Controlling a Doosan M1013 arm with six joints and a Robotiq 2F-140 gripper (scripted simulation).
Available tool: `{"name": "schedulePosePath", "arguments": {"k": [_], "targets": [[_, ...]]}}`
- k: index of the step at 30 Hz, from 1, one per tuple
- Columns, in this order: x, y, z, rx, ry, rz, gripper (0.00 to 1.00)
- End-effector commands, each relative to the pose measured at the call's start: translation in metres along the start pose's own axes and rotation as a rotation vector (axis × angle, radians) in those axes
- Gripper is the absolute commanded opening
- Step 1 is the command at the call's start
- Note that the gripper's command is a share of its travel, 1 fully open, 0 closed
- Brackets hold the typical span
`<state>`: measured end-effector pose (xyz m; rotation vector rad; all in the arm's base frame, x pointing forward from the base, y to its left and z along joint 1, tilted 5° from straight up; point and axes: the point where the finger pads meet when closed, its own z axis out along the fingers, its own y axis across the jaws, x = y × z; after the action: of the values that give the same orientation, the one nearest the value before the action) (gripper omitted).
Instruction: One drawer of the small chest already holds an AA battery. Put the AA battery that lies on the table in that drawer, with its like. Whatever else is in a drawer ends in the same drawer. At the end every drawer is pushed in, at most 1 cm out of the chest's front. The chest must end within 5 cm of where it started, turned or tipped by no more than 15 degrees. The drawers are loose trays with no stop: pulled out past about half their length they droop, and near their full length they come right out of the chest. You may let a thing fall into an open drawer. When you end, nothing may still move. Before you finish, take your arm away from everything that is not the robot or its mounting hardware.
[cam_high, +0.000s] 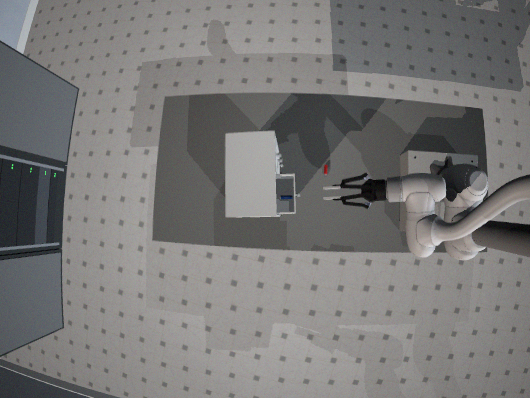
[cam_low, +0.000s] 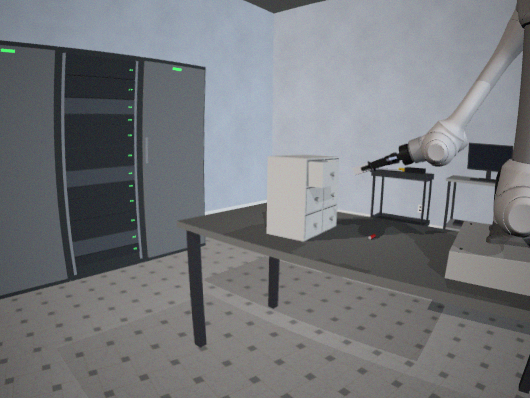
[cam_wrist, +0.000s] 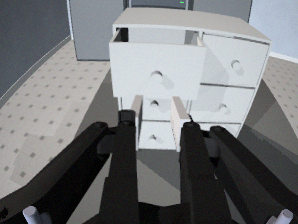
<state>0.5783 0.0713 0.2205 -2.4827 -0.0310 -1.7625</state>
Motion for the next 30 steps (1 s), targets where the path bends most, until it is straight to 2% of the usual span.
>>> {"name": "schedulePosePath", "arguments": {"k": [1, 7, 9, 14, 30], "targets": [[0.001, 0.000, -0.003, 0.001, -0.029, 0.000, 0.20], [0.006, -0.001, -0.015, 0.003, -0.141, 0.001, 0.20], [0.006, -0.001, -0.015, 0.003, -0.141, 0.001, 0.20], [0.010, 0.000, -0.023, 0.001, -0.215, 0.000, 0.20], [0.014, -0.003, -0.032, 0.009, -0.298, 0.001, 0.20]]}}
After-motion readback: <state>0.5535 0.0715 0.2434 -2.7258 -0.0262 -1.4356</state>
